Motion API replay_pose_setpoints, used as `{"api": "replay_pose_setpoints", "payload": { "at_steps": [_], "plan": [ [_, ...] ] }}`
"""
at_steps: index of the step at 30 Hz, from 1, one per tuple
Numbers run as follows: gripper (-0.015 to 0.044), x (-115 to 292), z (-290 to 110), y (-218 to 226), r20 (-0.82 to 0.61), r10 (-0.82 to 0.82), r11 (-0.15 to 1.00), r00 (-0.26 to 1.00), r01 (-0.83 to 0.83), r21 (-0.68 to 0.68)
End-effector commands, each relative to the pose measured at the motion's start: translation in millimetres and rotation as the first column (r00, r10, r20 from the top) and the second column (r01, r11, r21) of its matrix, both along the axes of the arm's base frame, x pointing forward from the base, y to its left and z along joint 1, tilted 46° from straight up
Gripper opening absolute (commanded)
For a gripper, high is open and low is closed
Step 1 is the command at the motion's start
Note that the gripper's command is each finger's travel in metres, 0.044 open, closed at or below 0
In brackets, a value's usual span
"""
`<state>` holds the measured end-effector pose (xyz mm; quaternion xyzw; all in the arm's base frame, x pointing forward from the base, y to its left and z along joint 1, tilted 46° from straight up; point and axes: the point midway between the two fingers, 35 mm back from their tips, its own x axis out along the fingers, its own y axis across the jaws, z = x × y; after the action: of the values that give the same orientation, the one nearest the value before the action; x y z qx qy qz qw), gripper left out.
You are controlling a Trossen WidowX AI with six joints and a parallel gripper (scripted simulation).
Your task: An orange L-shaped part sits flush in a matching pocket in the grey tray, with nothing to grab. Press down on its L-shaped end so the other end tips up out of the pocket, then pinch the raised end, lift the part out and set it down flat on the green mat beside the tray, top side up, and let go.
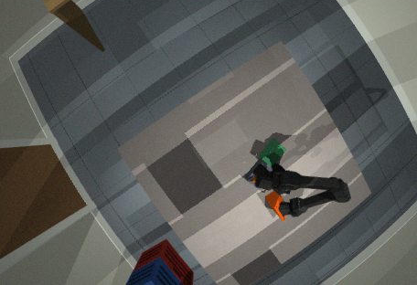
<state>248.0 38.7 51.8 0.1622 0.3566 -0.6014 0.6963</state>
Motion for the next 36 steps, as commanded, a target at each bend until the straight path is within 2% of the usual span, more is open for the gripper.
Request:
{"api": "replay_pose_setpoints", "payload": {
  "at_steps": [1, 13, 36],
  "plan": [
    [0.0000, 0.6, 5.1, 6.4, 0.006, -0.001, 1.000, 1.000, 0.001, 0.005],
    [0.0000, 2.5, 12.7, 1.7, 0.006, -0.001, 1.000, 1.000, 0.001, 0.005],
    [0.0000, 26.7, 94.0, -79.2, 0.007, -0.001, 1.000, 1.000, 0.001, 0.001]
  ]
}}
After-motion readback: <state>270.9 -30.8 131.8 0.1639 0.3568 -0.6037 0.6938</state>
